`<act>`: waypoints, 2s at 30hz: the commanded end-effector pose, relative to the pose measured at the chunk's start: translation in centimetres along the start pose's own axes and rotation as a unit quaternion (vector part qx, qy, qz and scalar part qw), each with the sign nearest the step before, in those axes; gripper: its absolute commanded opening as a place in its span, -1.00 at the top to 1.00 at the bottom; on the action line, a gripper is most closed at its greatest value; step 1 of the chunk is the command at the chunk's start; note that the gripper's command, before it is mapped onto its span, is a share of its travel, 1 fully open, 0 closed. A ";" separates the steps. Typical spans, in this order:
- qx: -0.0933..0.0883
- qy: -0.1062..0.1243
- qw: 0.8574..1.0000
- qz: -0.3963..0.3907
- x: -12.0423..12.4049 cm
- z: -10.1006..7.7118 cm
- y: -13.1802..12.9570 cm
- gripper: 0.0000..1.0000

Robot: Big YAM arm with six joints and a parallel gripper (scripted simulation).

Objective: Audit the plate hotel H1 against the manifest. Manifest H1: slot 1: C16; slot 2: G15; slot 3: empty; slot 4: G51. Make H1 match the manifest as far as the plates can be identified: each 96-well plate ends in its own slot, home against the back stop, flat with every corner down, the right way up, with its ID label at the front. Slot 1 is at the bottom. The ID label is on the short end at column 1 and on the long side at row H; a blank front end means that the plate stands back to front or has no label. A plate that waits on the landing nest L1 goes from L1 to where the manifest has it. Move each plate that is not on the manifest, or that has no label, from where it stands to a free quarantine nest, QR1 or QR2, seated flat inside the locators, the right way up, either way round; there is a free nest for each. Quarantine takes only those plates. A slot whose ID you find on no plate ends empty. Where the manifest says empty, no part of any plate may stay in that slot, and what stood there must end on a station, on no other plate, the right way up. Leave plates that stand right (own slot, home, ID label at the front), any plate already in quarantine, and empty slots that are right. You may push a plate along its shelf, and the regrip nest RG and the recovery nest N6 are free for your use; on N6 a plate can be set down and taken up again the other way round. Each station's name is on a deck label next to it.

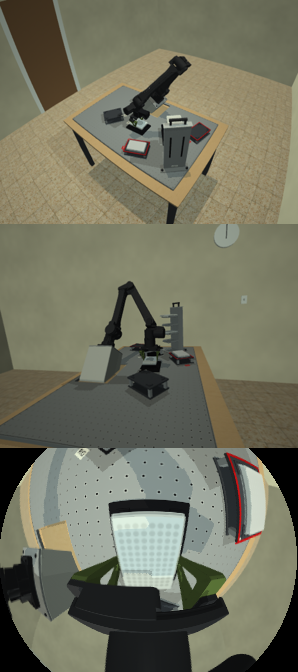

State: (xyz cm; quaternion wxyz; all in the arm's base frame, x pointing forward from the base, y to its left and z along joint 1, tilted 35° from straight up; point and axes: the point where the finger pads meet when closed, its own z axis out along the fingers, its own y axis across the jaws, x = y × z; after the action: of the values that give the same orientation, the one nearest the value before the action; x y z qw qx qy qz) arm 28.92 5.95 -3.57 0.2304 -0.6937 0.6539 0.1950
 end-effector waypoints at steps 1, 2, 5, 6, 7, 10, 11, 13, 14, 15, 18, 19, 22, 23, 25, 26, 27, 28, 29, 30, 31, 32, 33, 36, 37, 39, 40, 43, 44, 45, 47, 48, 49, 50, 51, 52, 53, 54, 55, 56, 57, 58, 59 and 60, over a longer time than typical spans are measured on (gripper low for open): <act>0.024 0.004 1.000 -0.009 0.3 -1.9 -2.2 -0.72; 0.024 0.004 1.000 -0.009 0.3 -2.0 -2.2 -0.72; 0.023 0.004 1.000 -0.008 0.3 -2.1 -2.2 -0.72; 0.023 0.004 1.000 -0.008 0.3 -2.1 -2.2 -0.72; 0.013 0.001 1.000 -0.001 0.7 -1.7 -1.8 -0.72; 0.024 0.005 1.000 -0.009 0.3 -2.7 -2.3 -0.72; 0.024 0.005 1.000 -0.009 0.3 -2.8 -2.3 -0.72; 0.024 0.005 1.000 -0.009 0.3 -3.0 -2.3 -0.72; 0.024 0.005 1.000 -0.009 0.3 -3.1 -2.2 -0.72; 0.021 0.004 1.000 -0.007 0.4 -3.0 -2.1 -0.72; 0.024 0.005 1.000 -0.009 0.4 -3.5 -2.2 -0.72; 0.025 0.006 1.000 -0.009 0.3 -3.6 -2.3 -0.72; 0.025 0.006 1.000 -0.010 0.4 -3.8 -2.3 -0.72; 0.025 0.006 1.000 -0.010 0.4 -3.8 -2.3 -0.72; 0.014 0.003 1.000 -0.002 0.7 -3.4 -1.8 -0.72; 0.019 0.005 1.000 -0.006 0.5 -3.8 -2.1 -0.72; 0.024 0.006 1.000 -0.009 0.4 -4.2 -2.2 -0.72; 0.025 0.006 1.000 -0.010 0.4 -4.4 -2.3 -0.72; 0.025 0.006 1.000 -0.010 0.4 -4.5 -2.3 -0.72; 0.025 0.006 1.000 -0.010 0.4 -4.6 -2.3 -0.72; 0.023 0.006 1.000 -0.009 0.4 -4.6 -2.2 -0.72; 0.021 0.005 1.000 -0.007 0.5 -4.6 -2.1 -0.72; 0.020 0.005 1.000 -0.007 0.5 -4.6 -2.1 -0.72; 0.025 0.007 1.000 -0.010 0.4 -5.2 -2.3 -0.72; 0.025 0.007 1.000 -0.010 0.4 -5.3 -2.3 -0.72; 0.025 0.007 1.000 -0.010 0.4 -5.4 -2.3 -0.72; 0.025 0.007 1.000 -0.010 0.4 -5.4 -2.3 -0.72; 0.019 0.005 1.000 -0.006 0.6 -5.4 -2.1 -0.72; 0.025 0.008 1.000 -0.010 0.4 -6.0 -2.3 -0.72; 0.026 0.008 1.000 -0.010 0.4 -6.3 -2.3 -0.72; 0.026 0.008 1.000 -0.011 0.4 -6.9 -2.3 -0.72; 0.026 0.008 1.000 -0.011 0.4 -7.2 -2.3 -0.72; 0.026 0.008 1.000 -0.011 0.4 -7.5 -2.3 -0.72; 0.026 0.008 1.000 -0.011 0.4 -7.8 -2.3 -0.72; 0.026 0.009 1.000 -0.011 0.4 -8.0 -2.3 -0.72; 0.026 0.009 1.000 -0.011 0.4 -8.3 -2.3 -0.72; 0.024 0.008 1.000 -0.009 0.5 -8.5 -2.2 -0.72; 0.023 0.008 1.000 -0.009 0.5 -8.7 -2.2 -0.72; 0.024 0.009 1.000 -0.009 0.5 -9.0 -2.2 -0.72; 0.024 0.009 1.000 -0.009 0.5 -9.0 -2.2 -0.72; 0.024 0.009 1.000 -0.009 0.5 -9.0 -2.2 -0.72; 0.021 0.007 1.000 -0.007 0.6 -9.1 -2.1 -0.72; 0.026 0.010 1.000 -0.011 0.4 -9.8 -2.3 -0.72; 0.026 0.010 1.000 -0.011 0.4 -10.0 -2.3 -0.72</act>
State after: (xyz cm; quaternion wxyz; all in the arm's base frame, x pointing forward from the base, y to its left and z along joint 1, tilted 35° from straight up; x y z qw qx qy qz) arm 28.74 1.64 2.43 0.2299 -0.6915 0.6560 0.1963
